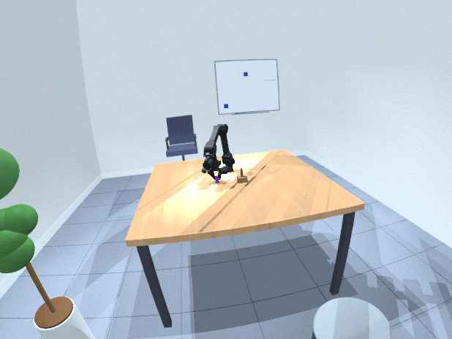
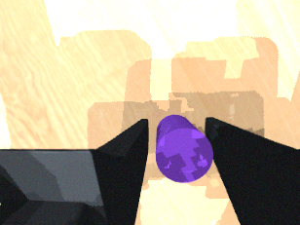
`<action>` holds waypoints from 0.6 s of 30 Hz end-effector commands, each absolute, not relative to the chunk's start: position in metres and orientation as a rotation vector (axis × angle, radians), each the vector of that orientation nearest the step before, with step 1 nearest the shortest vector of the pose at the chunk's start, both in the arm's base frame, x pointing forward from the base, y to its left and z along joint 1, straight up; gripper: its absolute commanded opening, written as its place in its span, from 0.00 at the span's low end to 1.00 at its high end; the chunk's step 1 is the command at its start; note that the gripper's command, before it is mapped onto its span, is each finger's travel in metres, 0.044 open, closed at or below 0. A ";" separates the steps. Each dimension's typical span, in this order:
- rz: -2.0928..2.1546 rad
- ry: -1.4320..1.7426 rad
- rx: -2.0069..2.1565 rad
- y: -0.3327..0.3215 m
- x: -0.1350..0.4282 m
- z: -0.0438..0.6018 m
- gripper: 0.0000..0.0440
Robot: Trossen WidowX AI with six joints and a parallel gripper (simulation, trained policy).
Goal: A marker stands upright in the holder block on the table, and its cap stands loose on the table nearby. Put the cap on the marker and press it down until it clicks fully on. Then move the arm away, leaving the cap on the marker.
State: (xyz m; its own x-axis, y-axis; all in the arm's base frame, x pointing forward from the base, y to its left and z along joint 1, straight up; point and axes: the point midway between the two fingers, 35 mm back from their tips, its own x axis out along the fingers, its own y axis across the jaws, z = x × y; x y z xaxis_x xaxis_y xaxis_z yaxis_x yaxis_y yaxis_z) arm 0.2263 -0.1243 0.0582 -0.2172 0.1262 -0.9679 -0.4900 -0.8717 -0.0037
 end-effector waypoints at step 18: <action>2.077 0.435 -1.909 -0.117 0.253 0.114 0.04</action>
